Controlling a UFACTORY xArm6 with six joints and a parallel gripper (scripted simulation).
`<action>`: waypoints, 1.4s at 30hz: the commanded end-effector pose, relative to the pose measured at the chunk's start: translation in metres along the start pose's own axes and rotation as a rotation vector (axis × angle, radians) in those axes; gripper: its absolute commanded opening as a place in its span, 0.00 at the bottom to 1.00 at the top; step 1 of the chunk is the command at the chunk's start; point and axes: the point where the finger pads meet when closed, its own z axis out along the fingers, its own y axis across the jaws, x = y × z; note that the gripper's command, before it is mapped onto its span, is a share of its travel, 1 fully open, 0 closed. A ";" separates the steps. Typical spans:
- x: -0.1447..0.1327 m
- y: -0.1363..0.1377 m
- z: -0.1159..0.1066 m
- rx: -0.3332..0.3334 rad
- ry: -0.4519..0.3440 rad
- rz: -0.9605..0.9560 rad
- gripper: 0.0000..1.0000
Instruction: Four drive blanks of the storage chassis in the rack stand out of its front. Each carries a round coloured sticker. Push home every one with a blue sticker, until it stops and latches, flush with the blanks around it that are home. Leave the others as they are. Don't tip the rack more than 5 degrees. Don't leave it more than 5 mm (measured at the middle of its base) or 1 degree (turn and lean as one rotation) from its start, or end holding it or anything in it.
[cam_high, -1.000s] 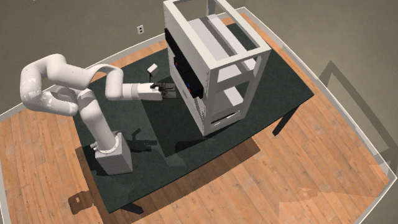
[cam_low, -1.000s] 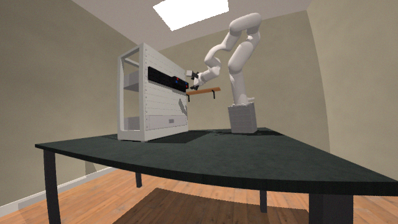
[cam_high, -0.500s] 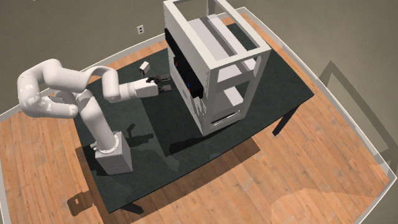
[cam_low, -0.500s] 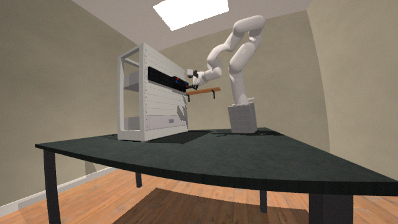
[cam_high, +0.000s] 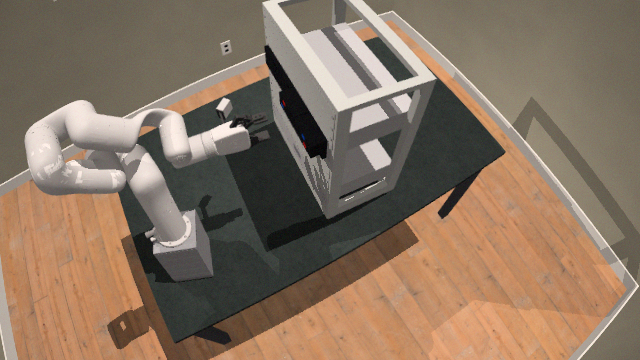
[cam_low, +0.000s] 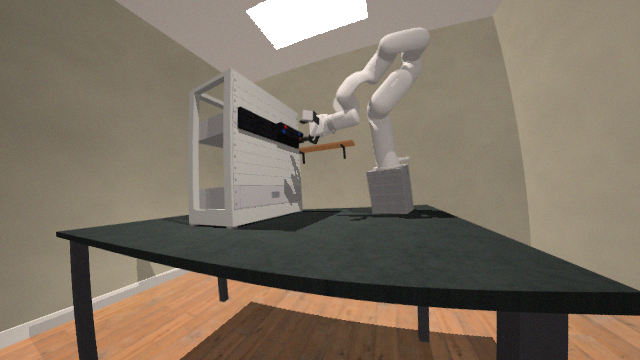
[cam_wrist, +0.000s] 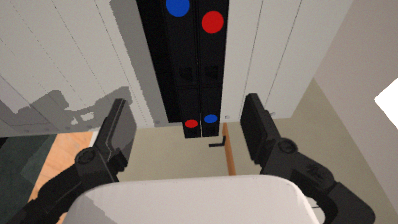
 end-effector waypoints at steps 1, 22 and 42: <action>0.007 0.000 -0.002 -0.002 0.026 -0.012 1.00; 0.018 -0.002 -0.006 0.000 0.077 -0.039 1.00; 0.020 -0.002 -0.006 0.000 0.079 -0.039 1.00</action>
